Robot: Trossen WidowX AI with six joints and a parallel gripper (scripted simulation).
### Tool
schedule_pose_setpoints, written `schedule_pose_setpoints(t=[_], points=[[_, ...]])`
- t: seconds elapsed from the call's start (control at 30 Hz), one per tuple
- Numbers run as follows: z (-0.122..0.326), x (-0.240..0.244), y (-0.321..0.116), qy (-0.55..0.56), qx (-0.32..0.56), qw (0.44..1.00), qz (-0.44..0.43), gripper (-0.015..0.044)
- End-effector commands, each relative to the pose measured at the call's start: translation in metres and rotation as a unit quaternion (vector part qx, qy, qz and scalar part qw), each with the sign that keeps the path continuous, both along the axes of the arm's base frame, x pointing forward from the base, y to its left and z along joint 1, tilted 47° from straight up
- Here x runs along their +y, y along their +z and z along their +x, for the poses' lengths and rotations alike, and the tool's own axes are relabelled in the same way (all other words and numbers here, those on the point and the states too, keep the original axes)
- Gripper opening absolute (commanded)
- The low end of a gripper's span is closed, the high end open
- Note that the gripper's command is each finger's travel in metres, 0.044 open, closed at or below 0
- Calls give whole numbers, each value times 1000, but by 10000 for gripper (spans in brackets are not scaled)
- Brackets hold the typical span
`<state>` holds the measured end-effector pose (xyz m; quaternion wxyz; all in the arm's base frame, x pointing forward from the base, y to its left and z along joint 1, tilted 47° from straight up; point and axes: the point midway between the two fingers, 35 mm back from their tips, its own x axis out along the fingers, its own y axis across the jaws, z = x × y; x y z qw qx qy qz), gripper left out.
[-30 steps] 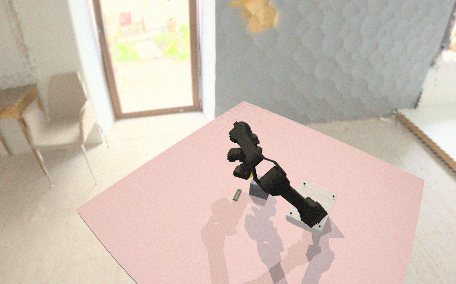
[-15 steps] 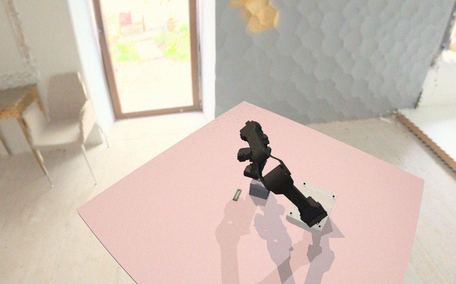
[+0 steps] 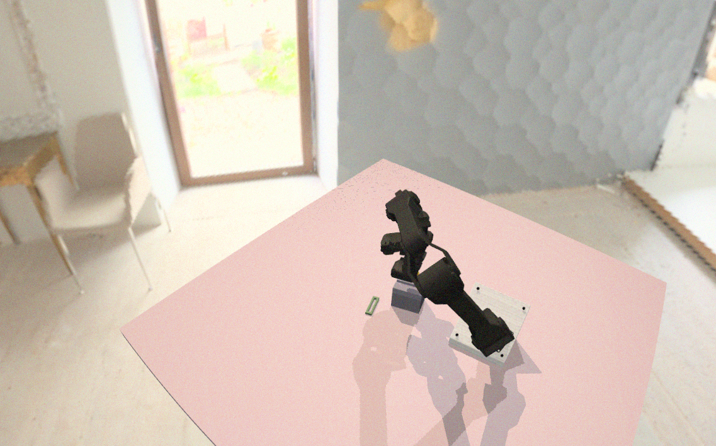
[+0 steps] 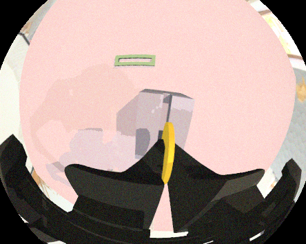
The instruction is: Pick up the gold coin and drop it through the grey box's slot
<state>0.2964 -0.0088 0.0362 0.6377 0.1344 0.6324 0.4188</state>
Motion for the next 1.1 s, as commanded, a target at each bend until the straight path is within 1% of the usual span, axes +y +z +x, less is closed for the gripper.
schedule_pose_setpoints(t=[0.0, 1.07], points=[[0, 0, 0, -1, 2, 1000, 0, 0], [-4, 3, -5, -3, 2, 1000, 1, 0]])
